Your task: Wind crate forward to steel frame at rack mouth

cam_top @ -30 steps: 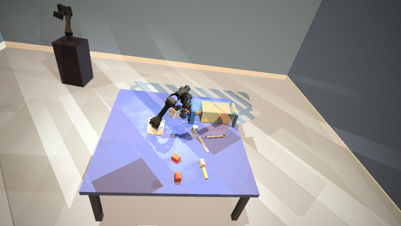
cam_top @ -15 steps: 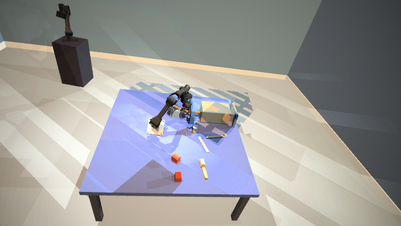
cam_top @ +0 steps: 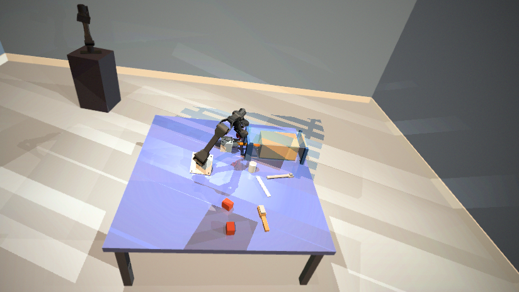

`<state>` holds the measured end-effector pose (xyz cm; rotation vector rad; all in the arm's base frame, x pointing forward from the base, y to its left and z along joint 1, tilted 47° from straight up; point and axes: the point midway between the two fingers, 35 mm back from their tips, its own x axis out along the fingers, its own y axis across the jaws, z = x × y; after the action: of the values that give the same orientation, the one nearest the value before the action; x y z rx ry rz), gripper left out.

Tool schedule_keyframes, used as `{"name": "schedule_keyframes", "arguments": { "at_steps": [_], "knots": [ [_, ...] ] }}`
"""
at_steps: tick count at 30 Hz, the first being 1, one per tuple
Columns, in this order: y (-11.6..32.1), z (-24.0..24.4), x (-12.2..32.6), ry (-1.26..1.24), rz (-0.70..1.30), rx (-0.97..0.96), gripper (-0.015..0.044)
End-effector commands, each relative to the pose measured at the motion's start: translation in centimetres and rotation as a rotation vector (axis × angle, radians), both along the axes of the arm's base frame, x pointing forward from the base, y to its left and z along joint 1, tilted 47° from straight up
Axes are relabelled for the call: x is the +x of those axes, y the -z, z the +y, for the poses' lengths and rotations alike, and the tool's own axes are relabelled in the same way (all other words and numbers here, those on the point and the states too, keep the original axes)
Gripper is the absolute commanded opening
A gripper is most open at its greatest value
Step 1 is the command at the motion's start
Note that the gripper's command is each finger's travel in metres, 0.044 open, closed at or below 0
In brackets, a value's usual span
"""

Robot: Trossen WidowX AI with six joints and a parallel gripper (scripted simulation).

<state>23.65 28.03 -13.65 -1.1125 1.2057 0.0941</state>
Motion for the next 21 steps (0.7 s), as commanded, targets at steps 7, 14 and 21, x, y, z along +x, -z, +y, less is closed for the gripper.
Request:
{"name": "schedule_keyframes", "arguments": {
  "at_steps": [7, 14, 21],
  "knots": [
    [2.0, 1.8, -0.9, 0.002, 0.013, 0.04, 0.0],
    [2.5, 2.3, -1.2, 0.002, 0.013, 0.041, 0.0],
    [3.0, 2.8, -1.7, 0.002, 0.013, 0.041, 0.0]
  ]
}}
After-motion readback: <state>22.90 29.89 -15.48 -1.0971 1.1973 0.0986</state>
